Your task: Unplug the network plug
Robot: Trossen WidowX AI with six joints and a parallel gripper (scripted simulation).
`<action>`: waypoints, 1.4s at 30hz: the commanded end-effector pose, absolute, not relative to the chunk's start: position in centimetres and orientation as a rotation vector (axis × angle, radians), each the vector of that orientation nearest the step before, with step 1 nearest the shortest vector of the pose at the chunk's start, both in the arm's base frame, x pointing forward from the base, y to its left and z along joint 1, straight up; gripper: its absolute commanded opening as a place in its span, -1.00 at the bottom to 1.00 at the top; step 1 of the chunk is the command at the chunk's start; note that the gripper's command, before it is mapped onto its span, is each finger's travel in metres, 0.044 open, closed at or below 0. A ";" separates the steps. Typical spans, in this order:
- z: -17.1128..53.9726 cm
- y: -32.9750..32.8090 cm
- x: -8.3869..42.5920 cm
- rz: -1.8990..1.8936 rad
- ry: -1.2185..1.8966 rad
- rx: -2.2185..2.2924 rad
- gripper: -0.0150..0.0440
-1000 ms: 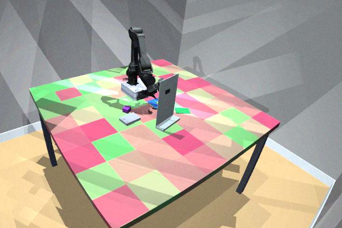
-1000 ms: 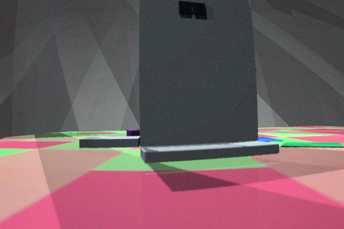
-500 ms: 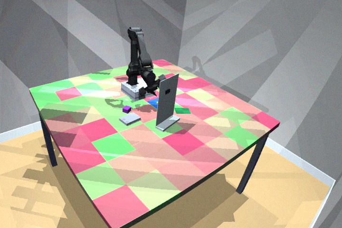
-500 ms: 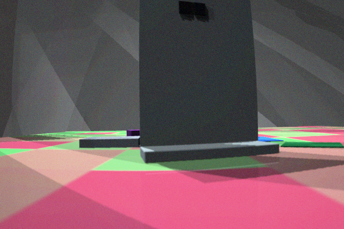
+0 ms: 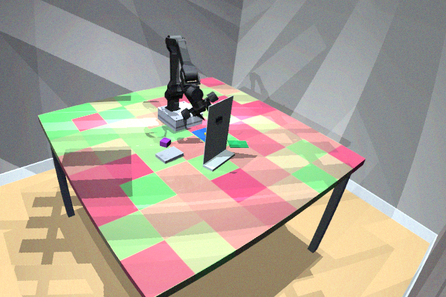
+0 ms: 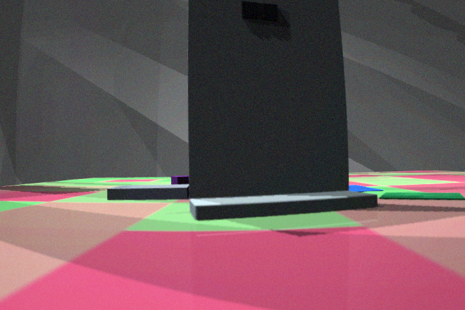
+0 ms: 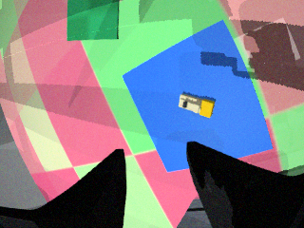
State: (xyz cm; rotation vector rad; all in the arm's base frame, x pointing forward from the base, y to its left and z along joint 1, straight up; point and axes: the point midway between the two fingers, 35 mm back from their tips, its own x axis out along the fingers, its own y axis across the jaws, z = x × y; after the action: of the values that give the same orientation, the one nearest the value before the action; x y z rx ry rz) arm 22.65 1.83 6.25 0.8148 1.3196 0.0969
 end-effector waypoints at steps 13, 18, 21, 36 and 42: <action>9.4 1.9 22.1 0.101 1.319 0.814 0.04; 9.7 1.8 22.4 0.097 1.320 0.815 0.04; 10.7 1.8 22.5 0.098 1.319 0.815 0.04; 15.6 1.7 22.5 0.100 1.319 0.814 0.04; 17.6 1.8 22.3 0.101 1.319 0.814 0.04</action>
State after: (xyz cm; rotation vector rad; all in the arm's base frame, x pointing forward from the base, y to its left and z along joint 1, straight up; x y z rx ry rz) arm 22.50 1.74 16.38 0.8150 1.3190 0.0969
